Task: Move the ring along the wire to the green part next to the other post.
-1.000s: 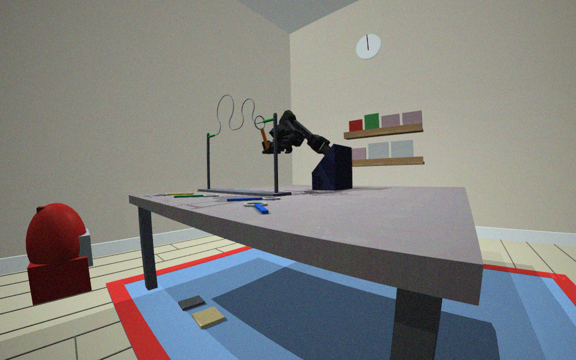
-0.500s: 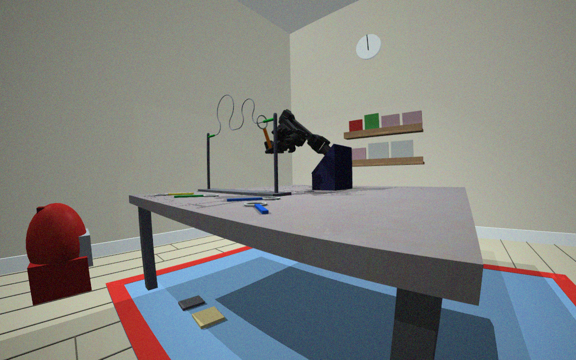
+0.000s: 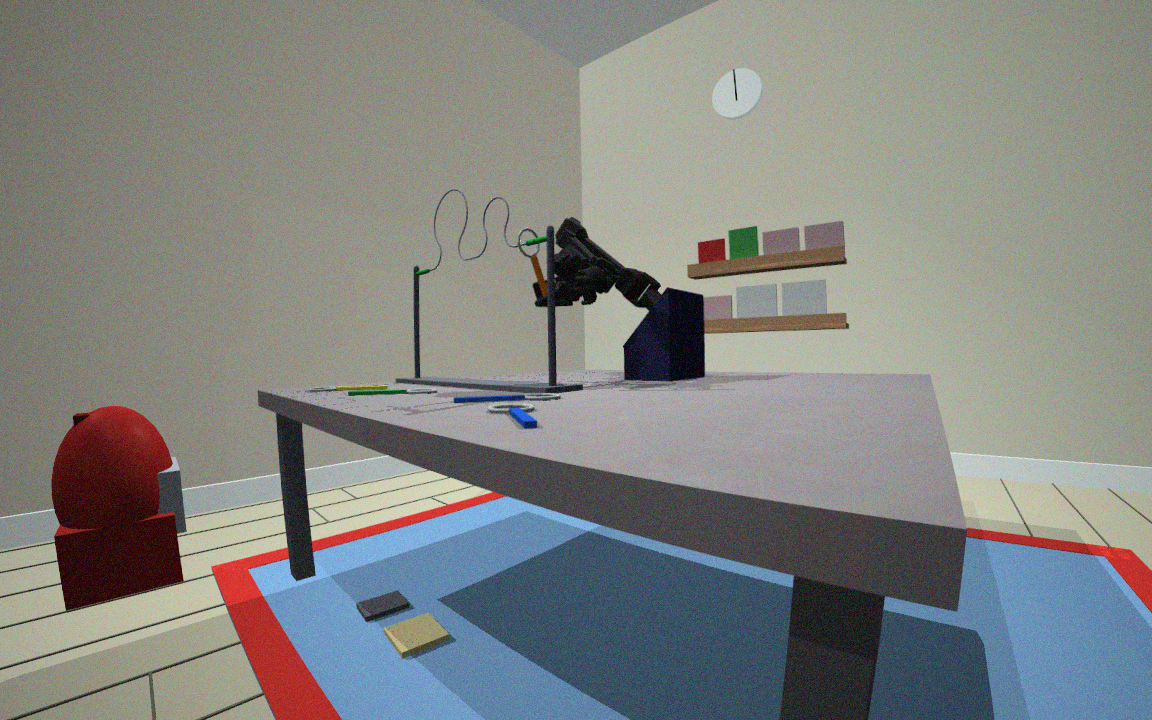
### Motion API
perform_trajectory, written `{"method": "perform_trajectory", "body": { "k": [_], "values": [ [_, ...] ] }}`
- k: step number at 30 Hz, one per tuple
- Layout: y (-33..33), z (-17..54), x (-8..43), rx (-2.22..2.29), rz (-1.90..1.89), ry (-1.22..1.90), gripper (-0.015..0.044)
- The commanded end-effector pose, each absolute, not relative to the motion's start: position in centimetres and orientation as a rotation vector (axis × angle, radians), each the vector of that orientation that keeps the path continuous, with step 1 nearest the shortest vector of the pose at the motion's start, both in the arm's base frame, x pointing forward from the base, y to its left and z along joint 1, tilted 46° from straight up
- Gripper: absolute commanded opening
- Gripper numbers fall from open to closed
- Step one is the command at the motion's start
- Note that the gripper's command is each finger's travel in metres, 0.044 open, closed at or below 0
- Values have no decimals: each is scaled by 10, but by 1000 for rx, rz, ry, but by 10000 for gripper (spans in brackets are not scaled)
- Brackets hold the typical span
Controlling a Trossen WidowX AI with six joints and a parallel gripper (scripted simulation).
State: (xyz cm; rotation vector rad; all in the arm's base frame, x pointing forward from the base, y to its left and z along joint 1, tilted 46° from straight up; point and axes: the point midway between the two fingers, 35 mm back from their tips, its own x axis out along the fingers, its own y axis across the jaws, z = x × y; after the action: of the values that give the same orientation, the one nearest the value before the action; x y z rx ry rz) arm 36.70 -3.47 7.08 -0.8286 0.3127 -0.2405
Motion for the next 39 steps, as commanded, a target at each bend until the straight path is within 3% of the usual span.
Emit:
{"method": "perform_trajectory", "body": {
  "k": [1, 39],
  "values": [
    [-32, 67, 366, -823, -245, 314, -150],
    [-42, 47, 367, -823, -244, 314, -150]
  ]
}}
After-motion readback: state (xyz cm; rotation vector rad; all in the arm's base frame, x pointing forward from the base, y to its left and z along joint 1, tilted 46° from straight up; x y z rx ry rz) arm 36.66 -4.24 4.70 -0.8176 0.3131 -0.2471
